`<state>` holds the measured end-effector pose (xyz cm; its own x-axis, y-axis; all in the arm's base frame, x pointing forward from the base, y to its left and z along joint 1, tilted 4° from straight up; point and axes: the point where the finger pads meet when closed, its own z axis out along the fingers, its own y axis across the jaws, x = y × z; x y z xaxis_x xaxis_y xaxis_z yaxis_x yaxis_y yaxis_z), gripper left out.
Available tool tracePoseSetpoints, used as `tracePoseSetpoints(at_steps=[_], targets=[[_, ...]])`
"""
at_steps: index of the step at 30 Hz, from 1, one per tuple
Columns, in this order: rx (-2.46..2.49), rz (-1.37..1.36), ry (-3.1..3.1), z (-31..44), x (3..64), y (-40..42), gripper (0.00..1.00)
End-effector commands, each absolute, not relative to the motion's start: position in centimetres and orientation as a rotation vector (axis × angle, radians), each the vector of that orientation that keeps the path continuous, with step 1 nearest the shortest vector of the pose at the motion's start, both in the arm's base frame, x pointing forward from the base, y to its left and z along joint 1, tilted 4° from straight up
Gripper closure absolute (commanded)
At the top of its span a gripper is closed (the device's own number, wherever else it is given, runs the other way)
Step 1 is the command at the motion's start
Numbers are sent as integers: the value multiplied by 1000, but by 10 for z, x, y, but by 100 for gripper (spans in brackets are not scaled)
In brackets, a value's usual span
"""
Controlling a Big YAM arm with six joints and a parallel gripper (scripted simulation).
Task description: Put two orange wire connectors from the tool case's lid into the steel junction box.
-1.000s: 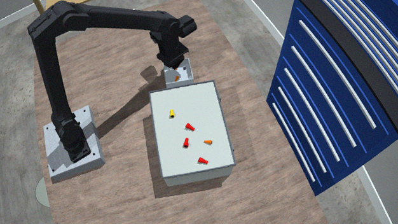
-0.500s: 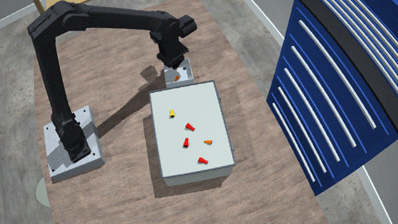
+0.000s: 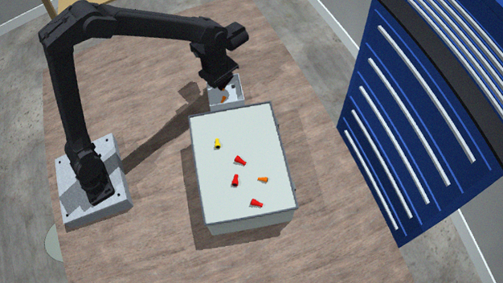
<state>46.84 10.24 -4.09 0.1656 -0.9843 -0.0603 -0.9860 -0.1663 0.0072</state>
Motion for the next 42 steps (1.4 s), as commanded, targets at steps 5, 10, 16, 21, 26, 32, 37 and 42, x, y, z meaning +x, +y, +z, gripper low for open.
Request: tracePoseSetpoints(at_steps=[5,10,16,21,26,32,37,42], targets=[[-2373,95,2017,-63,471,108,94],[-2370,90,2014,-62,473,108,94],[-2369,87,2012,-61,475,108,94],[-2368,86,2012,-60,475,109,94],[-2368,86,2011,-60,476,109,94],[-2368,85,2011,-60,476,109,75],[-2368,85,2011,-60,476,109,75],[-2368,85,2011,-60,476,109,75]])
